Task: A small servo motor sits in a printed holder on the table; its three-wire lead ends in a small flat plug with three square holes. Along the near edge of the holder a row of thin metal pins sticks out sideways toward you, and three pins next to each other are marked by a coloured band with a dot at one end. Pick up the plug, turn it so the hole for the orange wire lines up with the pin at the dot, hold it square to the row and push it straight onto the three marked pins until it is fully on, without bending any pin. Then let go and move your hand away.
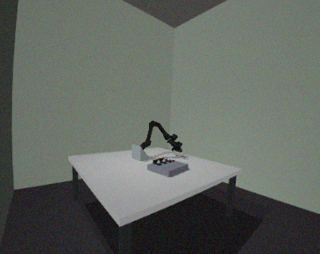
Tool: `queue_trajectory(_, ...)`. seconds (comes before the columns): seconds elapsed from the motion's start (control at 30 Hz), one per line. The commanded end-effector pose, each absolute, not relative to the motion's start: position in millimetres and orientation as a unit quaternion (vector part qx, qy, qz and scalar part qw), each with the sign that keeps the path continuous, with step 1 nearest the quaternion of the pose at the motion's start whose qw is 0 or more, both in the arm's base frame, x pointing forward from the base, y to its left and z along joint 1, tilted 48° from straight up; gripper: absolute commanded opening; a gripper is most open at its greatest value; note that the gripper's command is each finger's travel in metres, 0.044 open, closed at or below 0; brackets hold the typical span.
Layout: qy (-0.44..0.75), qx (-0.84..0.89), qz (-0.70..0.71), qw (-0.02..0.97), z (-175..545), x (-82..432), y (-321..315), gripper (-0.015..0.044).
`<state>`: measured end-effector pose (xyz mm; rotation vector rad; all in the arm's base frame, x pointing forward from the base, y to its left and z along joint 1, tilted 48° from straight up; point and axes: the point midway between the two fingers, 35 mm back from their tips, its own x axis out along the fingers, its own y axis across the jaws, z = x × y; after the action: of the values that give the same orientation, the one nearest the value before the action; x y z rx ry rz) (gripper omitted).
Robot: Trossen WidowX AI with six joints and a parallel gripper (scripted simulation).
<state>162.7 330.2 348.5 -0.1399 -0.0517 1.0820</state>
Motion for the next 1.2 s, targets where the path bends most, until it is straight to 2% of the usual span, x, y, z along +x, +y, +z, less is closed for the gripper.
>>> queue_trajectory(0.0, -0.025, -0.057, 0.484, 0.873, 349.9, 184.2, 311.5, 0.0115)
queue_trajectory(0.43, -0.021, -0.045, 0.391, 0.919, 346.7, 238.7, 258.2, 0.0115)
queue_trajectory(1.17, -0.022, -0.025, 0.227, 0.973, 339.8, 298.4, 151.9, 0.0115)
